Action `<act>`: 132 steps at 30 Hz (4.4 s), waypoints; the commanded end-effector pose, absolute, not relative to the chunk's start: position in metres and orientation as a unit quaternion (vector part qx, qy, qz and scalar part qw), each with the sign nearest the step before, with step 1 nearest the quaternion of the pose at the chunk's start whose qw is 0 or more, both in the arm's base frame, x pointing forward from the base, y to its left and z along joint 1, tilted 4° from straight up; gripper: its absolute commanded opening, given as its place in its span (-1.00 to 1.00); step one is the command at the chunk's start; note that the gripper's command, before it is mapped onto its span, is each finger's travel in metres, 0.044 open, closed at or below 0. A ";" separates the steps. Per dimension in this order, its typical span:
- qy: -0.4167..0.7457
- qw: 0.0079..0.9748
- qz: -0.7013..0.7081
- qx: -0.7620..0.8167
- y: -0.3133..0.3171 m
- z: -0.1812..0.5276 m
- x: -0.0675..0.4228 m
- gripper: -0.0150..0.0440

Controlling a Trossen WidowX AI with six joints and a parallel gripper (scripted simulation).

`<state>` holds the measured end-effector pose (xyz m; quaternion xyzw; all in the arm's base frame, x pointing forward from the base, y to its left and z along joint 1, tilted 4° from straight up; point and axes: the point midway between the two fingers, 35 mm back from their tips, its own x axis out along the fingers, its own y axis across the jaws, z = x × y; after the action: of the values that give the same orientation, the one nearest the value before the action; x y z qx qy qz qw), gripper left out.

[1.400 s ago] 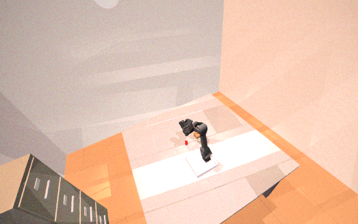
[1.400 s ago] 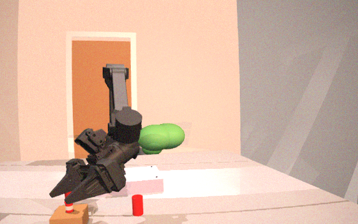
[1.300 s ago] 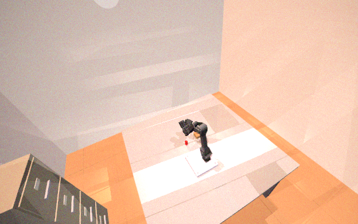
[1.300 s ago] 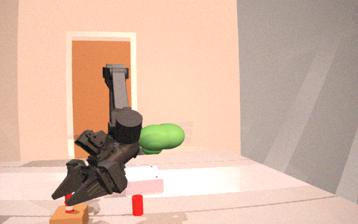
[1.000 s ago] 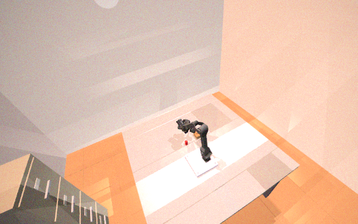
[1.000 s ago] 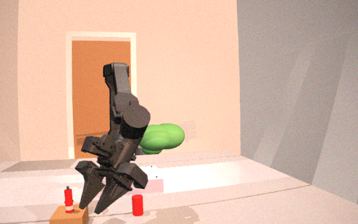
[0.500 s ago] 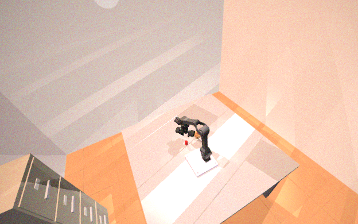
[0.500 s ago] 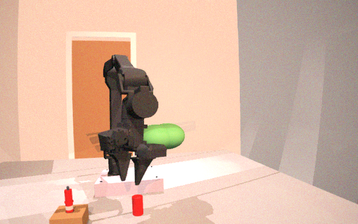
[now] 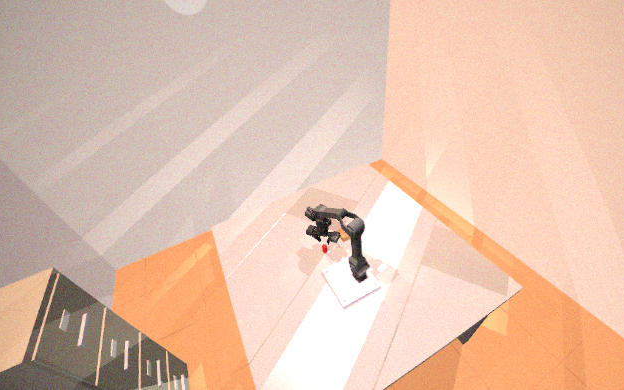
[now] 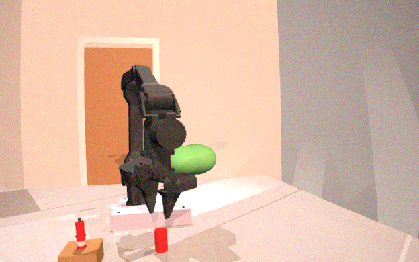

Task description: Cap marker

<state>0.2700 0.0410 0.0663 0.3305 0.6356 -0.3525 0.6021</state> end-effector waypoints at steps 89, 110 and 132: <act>0.631 0.607 -0.348 0.334 0.008 0.071 0.285 -0.49; 0.630 0.608 -0.352 0.332 -0.063 0.096 0.297 -0.49; 0.630 0.606 -0.355 0.331 -0.122 0.112 0.291 -0.49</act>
<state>0.2913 -0.1202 0.1140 0.3342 0.6296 -0.3554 0.6047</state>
